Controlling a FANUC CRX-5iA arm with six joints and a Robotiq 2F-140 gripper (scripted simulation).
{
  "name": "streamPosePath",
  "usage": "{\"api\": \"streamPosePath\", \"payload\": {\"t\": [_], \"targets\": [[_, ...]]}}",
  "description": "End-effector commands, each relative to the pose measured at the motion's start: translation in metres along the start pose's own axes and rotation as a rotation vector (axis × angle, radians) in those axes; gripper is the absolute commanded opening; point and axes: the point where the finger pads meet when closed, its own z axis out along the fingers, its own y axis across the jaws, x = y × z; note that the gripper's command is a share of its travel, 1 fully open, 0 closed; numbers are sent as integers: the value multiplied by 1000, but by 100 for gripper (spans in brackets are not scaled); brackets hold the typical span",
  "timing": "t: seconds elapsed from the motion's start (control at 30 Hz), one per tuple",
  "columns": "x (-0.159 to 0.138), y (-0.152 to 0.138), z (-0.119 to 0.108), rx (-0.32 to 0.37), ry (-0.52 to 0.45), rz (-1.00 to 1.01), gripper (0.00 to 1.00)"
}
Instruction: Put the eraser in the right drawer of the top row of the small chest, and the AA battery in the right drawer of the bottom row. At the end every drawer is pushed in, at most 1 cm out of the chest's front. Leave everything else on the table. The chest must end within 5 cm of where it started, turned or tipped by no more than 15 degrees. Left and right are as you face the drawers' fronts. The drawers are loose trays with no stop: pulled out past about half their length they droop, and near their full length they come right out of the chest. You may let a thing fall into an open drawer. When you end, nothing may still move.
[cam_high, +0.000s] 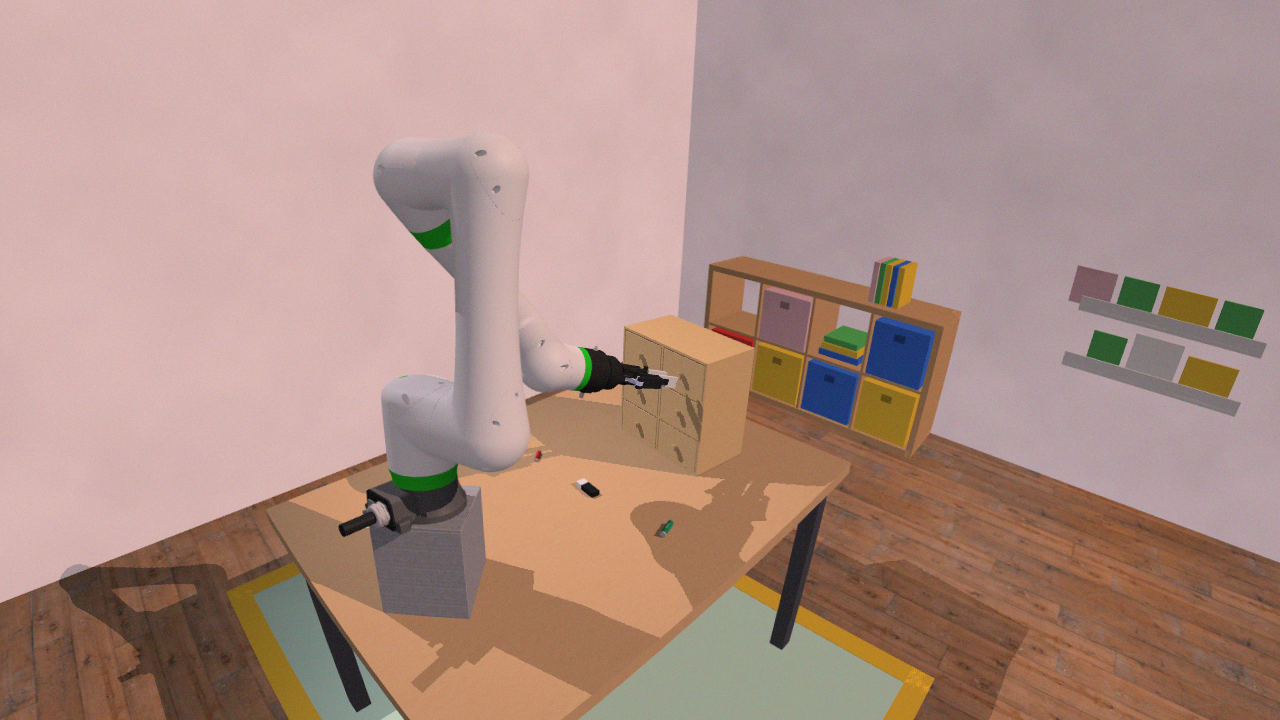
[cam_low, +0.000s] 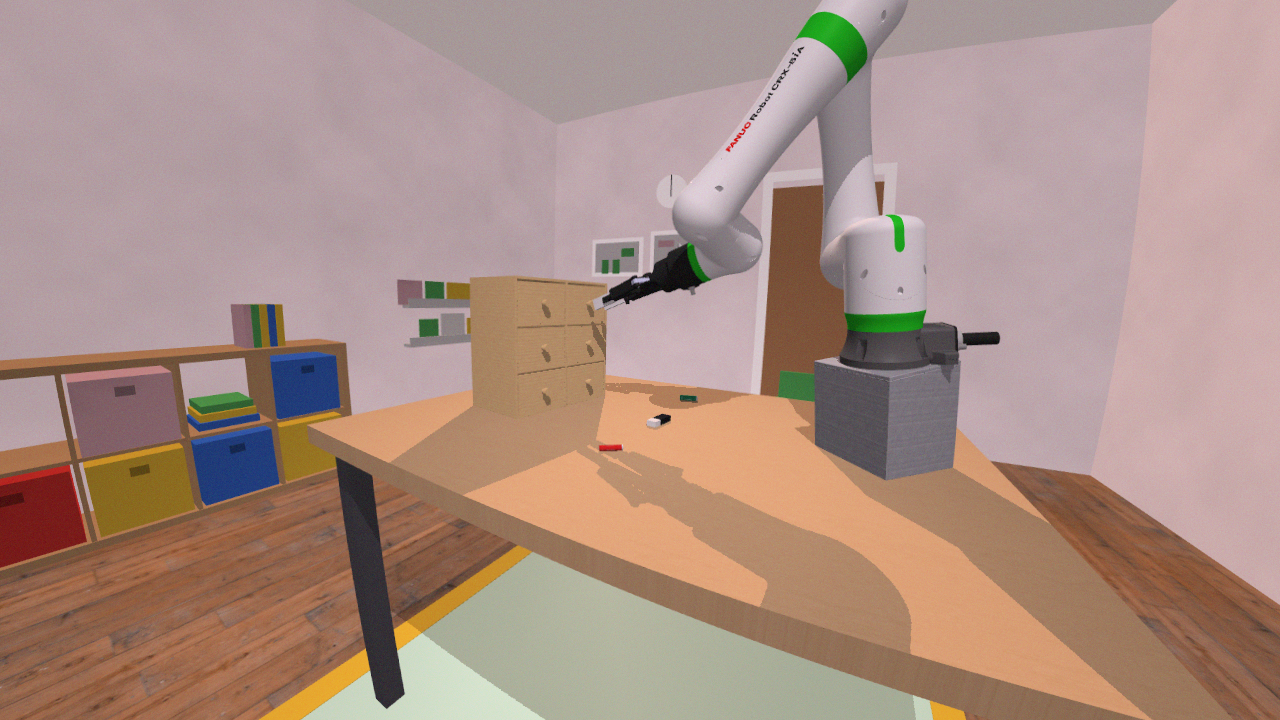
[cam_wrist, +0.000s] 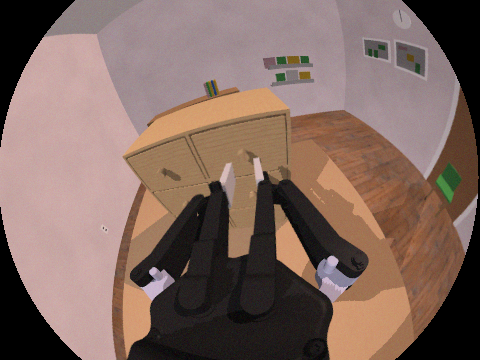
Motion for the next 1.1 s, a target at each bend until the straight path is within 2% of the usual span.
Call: {"api": "streamPosePath", "payload": {"t": [0.0, 0.77, 1.07], "targets": [[0, 0, 0, 0, 0, 0, 20], [0, 0, 0, 0, 0, 0, 20], [3, 0, 8, 0, 0, 0, 20]]}}
